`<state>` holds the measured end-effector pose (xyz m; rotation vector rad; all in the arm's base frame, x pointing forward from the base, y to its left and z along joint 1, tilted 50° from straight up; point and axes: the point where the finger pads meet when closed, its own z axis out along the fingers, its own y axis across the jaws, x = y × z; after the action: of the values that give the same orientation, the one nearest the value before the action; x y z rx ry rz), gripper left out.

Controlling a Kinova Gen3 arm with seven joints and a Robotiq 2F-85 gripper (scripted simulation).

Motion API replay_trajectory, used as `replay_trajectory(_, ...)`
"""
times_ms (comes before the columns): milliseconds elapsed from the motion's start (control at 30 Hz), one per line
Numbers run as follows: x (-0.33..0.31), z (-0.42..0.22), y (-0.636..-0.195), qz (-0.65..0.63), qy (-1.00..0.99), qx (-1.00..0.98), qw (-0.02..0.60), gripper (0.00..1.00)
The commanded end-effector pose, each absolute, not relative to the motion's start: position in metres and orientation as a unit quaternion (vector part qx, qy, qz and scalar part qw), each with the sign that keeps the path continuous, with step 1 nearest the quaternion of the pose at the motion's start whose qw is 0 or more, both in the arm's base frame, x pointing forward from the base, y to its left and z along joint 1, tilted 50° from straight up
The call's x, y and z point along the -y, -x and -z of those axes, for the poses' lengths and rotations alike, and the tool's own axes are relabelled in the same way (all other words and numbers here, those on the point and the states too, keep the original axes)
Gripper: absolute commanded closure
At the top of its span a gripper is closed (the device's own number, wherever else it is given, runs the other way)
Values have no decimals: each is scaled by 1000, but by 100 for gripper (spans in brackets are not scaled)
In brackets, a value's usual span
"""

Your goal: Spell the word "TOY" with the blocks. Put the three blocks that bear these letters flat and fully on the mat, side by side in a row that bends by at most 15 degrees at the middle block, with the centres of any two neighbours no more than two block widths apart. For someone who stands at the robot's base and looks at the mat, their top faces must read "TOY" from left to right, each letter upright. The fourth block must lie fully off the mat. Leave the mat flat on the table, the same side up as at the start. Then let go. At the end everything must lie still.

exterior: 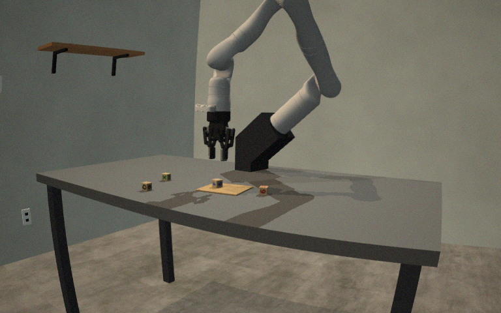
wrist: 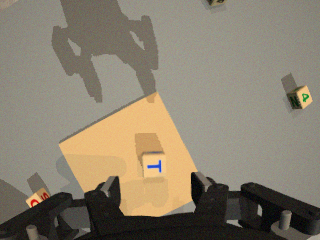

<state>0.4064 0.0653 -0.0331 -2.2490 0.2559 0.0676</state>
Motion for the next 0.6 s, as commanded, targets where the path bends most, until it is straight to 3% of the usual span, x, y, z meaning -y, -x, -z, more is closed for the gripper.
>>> replay_trajectory(0, -64, 33, -407, -26, 899, -103, 424, 38)
replay_trajectory(567, -66, 34, -407, -26, 899, -103, 424, 38)
